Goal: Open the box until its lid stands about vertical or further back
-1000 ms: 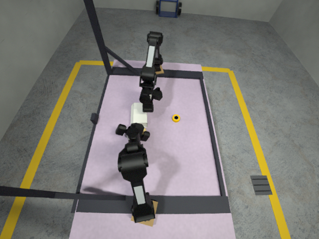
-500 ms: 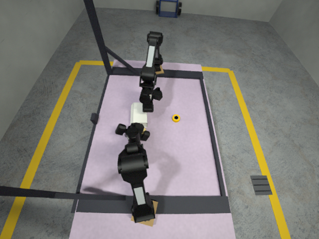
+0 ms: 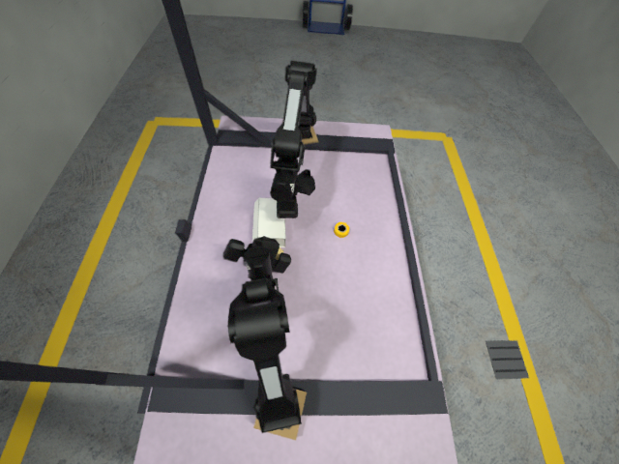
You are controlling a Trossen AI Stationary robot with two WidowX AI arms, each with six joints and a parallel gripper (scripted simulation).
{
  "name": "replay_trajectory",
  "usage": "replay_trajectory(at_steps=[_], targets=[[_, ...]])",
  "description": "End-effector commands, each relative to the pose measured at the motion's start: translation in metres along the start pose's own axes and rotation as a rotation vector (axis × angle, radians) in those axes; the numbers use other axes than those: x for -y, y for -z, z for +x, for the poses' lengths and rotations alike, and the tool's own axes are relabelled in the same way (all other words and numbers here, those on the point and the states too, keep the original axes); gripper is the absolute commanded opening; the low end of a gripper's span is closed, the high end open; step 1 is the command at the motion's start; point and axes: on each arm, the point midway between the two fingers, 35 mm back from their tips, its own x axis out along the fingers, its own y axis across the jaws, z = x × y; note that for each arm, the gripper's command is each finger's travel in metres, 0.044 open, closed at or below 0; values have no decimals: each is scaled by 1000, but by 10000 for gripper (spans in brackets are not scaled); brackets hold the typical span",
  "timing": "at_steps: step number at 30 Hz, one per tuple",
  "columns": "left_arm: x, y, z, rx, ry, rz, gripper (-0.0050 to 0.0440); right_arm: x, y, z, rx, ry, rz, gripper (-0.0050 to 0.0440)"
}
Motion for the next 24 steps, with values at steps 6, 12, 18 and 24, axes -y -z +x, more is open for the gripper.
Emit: replay_trajectory(at_steps=[6,12,18,24], targets=[[2,0,3,1,5,-1,-50,-8,-14,-5,27,-16,2,3],[2,0,3,1,5,-1,-50,-9,-17,-6,27,-18,1,3],[2,0,3,1,5,-1,-50,-10,-20,-7,28,-18,-1,3],[2,0,3,1,5,-1,-50,-11,-23,-8,30,-19,-3,3]])
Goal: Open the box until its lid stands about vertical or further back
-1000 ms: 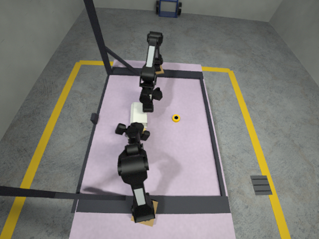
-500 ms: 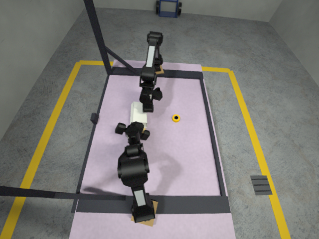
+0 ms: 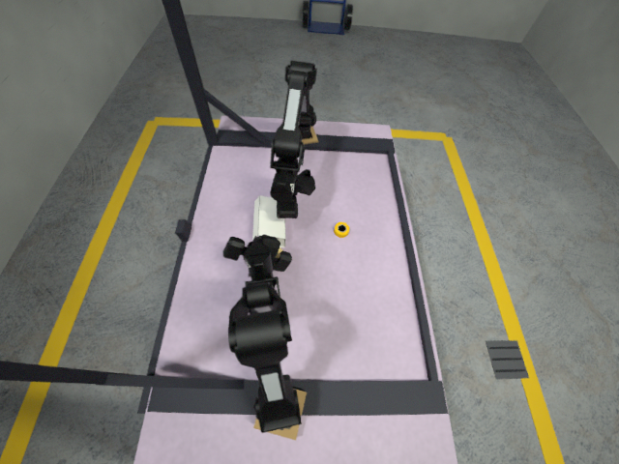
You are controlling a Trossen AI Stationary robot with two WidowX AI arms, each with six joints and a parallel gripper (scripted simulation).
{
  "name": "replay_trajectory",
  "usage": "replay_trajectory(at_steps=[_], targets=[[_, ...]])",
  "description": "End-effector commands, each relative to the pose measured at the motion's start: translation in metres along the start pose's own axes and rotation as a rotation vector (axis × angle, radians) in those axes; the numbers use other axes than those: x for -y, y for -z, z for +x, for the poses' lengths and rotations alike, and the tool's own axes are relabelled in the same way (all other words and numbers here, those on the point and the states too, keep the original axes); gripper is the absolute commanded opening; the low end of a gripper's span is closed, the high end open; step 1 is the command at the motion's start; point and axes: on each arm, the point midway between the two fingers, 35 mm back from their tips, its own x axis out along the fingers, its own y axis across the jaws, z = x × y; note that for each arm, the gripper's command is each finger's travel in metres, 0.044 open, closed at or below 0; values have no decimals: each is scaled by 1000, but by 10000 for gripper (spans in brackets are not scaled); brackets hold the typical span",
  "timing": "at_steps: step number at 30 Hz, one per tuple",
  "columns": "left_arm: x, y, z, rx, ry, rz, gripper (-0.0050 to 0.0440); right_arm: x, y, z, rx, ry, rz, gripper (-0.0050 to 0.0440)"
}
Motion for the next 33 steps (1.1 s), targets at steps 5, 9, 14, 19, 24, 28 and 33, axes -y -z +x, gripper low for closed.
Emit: replay_trajectory(at_steps=[5,9,14,19,24,28,33], targets=[[1,0,3,1,4,-1,-50,-8,-17,-4,30,-20,-6,3],[1,0,3,1,4,-1,-50,-9,-17,-5,29,-19,-6,3],[1,0,3,1,4,-1,-50,-9,-19,-6,29,-18,-6,3],[1,0,3,1,4,-1,-50,-9,-22,-7,30,-20,-6,3],[1,0,3,1,4,-1,-50,-10,-24,-8,31,-20,-6,3],[1,0,3,1,4,-1,-50,-10,-26,-9,31,-21,-7,3],[1,0,3,1,4,-1,-50,-10,-28,-10,30,-20,-6,3]])
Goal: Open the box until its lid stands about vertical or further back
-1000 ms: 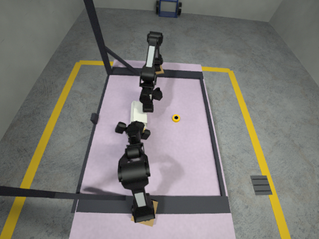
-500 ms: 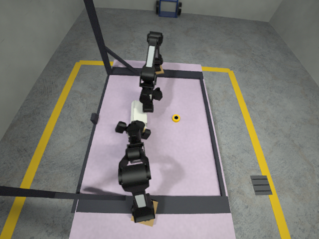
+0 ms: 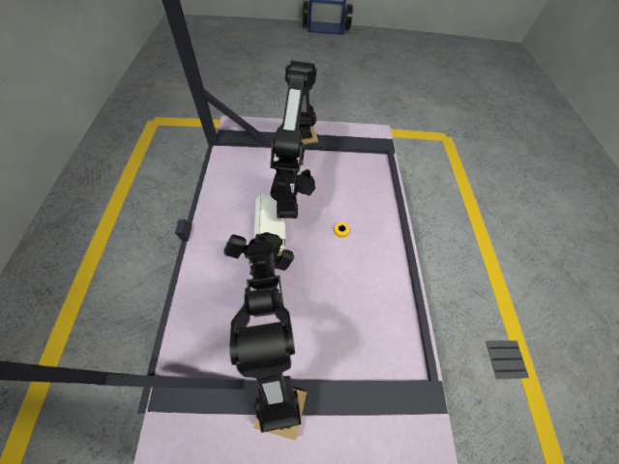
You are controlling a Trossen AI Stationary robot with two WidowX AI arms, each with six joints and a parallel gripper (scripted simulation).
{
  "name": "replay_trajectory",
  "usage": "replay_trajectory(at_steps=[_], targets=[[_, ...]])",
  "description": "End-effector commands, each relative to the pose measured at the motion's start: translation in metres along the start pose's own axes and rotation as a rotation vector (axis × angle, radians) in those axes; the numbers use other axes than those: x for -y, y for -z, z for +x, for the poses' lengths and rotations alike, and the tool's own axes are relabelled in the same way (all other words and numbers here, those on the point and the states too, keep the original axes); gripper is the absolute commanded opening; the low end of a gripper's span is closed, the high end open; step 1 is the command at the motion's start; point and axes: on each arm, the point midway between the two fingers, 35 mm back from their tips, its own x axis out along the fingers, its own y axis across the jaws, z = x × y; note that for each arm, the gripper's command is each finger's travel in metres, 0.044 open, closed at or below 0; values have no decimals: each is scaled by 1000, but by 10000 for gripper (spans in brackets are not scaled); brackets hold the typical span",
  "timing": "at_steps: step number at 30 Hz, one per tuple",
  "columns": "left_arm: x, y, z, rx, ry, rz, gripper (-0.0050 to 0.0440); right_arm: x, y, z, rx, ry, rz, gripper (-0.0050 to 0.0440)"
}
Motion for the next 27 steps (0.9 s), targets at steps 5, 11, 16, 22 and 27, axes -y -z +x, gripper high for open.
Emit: replay_trajectory(at_steps=[5,11,16,22,27], targets=[[0,0,3,1,0,-1,-50,-8,-17,-4,32,-20,-7,3],[0,0,3,1,0,-1,-50,-8,-19,-5,32,-20,-7,3],[0,0,3,1,0,-1,-50,-7,-20,-7,29,-18,-7,3],[0,0,3,1,0,-1,-50,-7,-23,-8,31,-20,-7,3],[0,0,3,1,0,-1,-50,-7,-25,-9,32,-20,-7,3]])
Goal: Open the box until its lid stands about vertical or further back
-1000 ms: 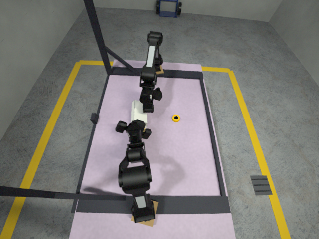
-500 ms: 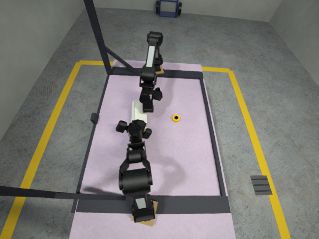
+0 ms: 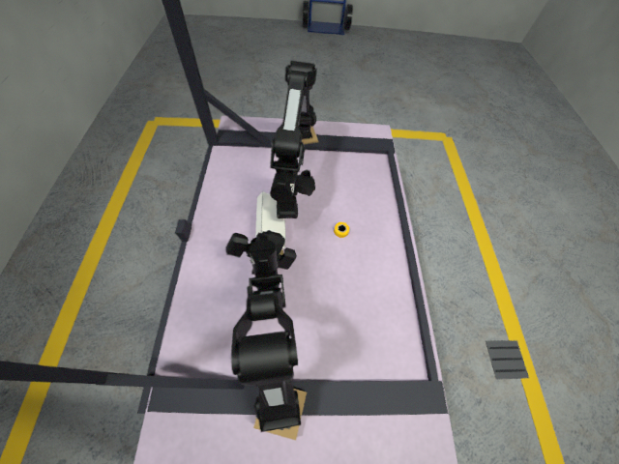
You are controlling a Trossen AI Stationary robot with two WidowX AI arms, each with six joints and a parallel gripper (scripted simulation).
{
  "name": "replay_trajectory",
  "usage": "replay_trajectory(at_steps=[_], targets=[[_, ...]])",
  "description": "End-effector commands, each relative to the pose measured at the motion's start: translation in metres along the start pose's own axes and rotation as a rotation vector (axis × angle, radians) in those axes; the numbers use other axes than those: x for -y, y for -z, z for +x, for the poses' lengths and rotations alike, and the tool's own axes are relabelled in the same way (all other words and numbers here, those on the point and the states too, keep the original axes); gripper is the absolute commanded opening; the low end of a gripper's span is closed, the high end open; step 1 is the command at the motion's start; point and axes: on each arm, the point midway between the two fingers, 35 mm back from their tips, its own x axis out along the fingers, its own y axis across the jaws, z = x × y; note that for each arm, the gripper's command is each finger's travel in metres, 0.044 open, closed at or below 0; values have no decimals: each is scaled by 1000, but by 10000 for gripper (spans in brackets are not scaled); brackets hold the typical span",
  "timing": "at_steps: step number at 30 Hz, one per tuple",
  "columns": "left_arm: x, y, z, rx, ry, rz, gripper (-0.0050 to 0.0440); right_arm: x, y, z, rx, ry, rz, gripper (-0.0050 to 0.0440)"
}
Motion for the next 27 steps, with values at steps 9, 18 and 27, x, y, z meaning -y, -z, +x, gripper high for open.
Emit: replay_trajectory(at_steps=[9,18,27], targets=[[0,0,3,2,-4,-1,-50,-7,-18,-5,33,-20,-8,3],[0,0,3,2,-4,-1,-50,-6,-21,-7,33,-20,-8,3],[0,0,3,2,-4,-1,-50,-5,-25,-9,33,-20,-8,3]])
